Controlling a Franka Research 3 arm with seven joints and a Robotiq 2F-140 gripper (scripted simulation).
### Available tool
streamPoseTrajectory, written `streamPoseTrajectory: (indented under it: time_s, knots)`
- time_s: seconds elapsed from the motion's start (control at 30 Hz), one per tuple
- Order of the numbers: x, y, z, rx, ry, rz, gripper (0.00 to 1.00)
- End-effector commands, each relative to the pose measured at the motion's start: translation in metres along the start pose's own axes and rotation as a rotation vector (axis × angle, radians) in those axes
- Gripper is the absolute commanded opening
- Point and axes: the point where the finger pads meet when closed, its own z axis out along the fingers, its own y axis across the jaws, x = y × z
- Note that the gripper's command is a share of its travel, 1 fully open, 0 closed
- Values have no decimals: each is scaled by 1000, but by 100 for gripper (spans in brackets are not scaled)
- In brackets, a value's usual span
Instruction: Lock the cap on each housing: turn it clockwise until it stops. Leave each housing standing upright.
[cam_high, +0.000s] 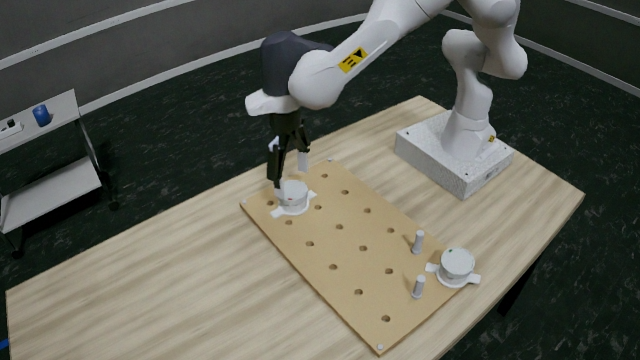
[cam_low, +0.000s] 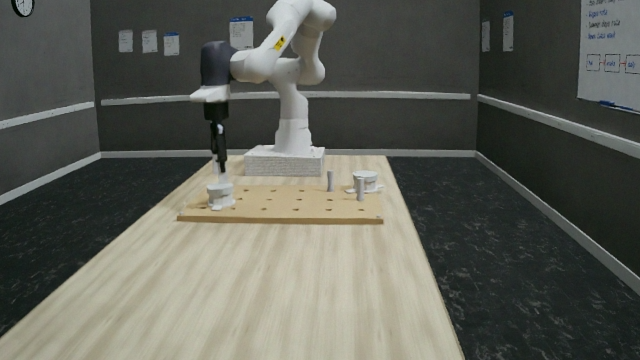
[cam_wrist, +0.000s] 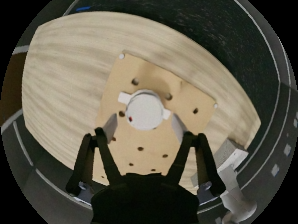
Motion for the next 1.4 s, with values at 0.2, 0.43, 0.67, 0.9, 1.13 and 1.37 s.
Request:
streamPoseTrajectory:
  time_s: [0.2,0.43,0.67,0.9,1.13,1.37]
  knots:
    - [3,0,11,4,5,-7,78]
    - [3,0,19,4,5,-7,78]
    - [3,0,24,4,5,-7,78]
    - [3,0,27,4,5,-7,78]
    - [3,0,29,4,5,-7,78]
    - [3,0,30,4,5,-7,78]
